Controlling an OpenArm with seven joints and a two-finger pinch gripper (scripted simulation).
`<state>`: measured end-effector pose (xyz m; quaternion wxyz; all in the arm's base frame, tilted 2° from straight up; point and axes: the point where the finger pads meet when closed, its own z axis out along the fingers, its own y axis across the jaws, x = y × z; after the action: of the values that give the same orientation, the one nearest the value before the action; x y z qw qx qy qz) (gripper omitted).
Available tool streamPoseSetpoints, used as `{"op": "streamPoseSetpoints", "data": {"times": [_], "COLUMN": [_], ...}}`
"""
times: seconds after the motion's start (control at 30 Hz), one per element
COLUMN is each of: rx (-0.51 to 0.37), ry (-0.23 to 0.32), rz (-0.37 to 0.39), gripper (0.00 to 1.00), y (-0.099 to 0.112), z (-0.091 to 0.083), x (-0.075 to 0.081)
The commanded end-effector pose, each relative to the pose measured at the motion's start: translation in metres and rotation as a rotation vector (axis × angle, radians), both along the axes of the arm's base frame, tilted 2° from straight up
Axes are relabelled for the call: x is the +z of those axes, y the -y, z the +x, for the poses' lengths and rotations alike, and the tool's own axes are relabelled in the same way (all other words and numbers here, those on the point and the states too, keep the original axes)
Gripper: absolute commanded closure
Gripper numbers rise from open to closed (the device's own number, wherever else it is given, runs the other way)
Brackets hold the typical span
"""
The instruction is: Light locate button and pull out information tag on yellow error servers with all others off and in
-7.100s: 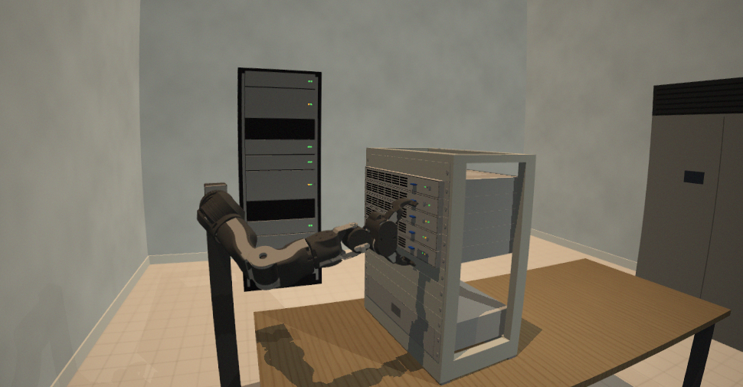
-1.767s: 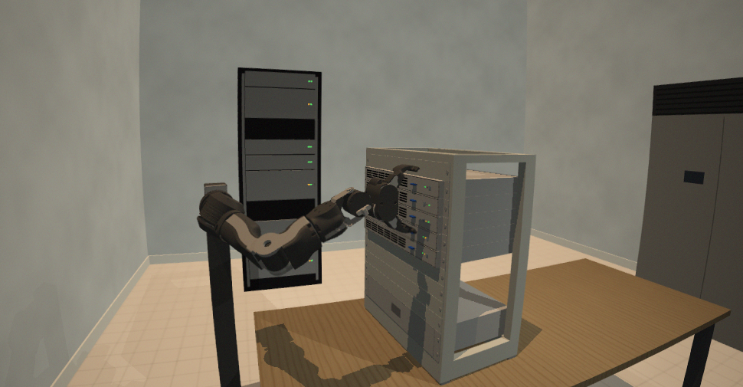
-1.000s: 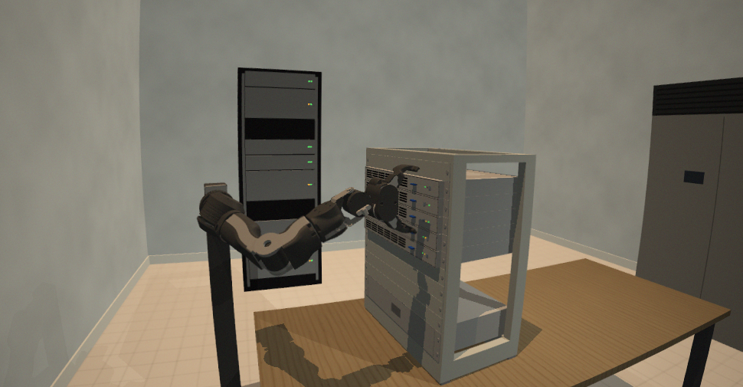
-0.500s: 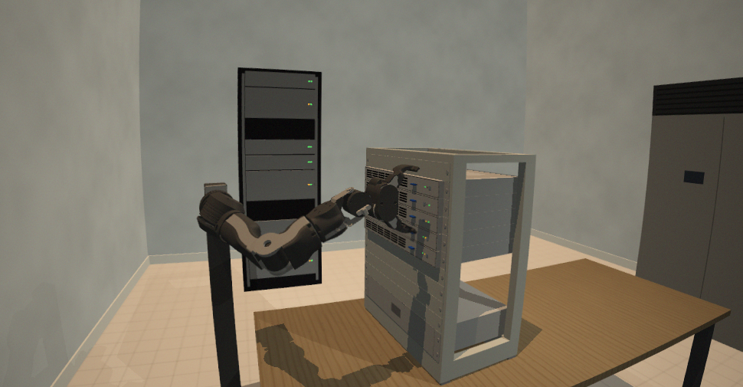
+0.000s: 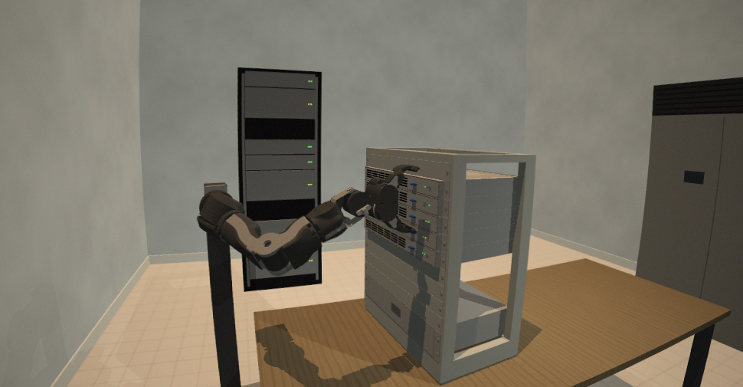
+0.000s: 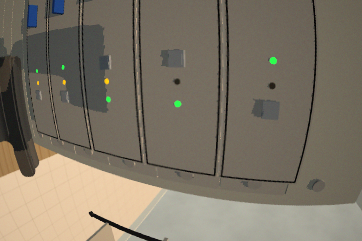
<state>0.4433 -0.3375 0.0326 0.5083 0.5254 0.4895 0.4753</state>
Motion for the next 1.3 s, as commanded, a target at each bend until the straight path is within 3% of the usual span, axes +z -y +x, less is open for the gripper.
{"op": "streamPoseSetpoints", "data": {"times": [0.0,0.17,0.47,1.27], "rx": [0.004,0.003,0.004,0.004], "ry": [-0.006,-0.007,-0.007,-0.006], "rz": [0.0,0.0,0.0,-0.001], "gripper": [0.0,0.0,0.0,0.0], "y": [-0.001,-0.001,-0.002,-0.003], "z": [0.001,0.001,0.002,0.002], "x": [-0.001,0.004,0.042,0.043]}}
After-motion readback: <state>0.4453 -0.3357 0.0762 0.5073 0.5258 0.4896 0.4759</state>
